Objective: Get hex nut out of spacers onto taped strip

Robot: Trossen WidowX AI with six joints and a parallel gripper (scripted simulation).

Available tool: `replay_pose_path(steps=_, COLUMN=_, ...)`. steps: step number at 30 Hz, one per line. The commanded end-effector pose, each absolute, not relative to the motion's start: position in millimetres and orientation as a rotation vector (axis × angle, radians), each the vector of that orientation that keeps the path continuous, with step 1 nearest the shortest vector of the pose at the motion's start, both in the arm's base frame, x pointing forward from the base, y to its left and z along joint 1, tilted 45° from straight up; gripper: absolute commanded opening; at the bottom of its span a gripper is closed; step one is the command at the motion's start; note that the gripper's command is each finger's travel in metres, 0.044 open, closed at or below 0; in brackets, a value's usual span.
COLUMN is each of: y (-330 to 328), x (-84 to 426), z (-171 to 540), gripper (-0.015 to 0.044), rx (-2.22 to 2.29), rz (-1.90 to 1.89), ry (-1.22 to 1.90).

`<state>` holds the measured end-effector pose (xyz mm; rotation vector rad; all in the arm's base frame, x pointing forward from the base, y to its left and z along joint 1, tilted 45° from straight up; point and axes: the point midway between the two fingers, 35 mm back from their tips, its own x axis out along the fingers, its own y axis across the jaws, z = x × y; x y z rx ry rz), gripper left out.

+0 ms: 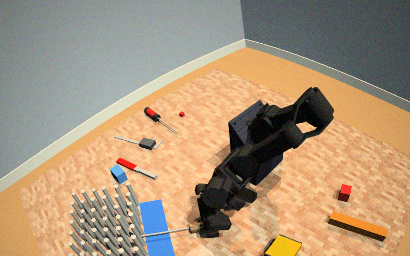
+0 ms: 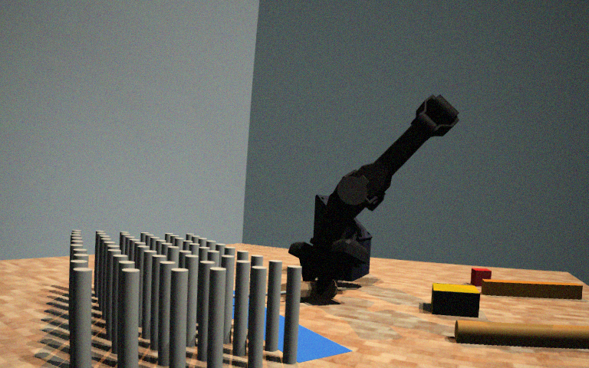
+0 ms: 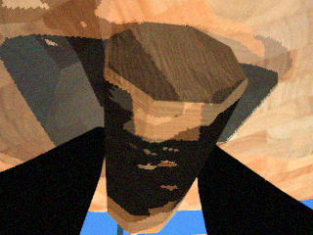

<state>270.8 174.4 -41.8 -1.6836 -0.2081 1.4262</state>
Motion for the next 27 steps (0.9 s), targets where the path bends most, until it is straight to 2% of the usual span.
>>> replay_pose_path(steps=1, y=174.5, x=266.7, z=-40.4, gripper=0.0000, rx=-1.678, rz=1.426, ry=-0.205)
replay_pose_path(steps=27, y=178.2, x=251.0, z=-34.5, gripper=0.0000, rx=-1.677, rz=1.428, ry=-0.205)
